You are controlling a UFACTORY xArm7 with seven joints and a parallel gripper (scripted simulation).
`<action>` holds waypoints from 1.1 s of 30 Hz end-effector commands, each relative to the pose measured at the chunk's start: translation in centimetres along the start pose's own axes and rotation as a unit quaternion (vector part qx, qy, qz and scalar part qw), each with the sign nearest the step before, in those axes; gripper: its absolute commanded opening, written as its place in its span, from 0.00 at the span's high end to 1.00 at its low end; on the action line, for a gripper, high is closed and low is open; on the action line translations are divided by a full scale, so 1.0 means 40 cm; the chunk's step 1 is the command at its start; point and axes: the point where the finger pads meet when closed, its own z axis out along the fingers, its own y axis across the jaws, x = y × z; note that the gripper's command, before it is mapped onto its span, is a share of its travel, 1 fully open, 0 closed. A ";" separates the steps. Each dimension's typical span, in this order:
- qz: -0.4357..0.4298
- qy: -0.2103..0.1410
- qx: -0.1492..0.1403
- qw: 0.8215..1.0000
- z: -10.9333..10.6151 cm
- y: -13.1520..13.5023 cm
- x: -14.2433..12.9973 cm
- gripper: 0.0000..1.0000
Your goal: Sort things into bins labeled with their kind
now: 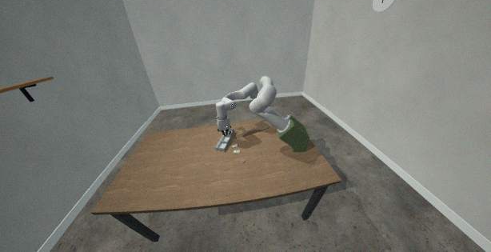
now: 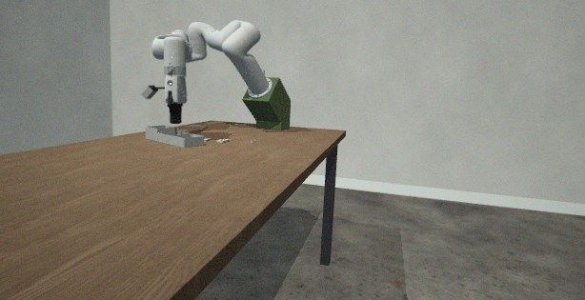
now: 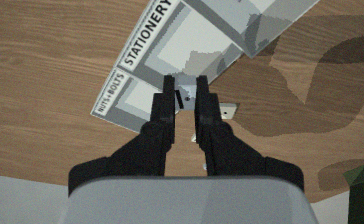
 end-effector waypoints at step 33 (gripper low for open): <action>0.309 0.008 -0.001 0.951 -0.002 -0.001 0.002 1.00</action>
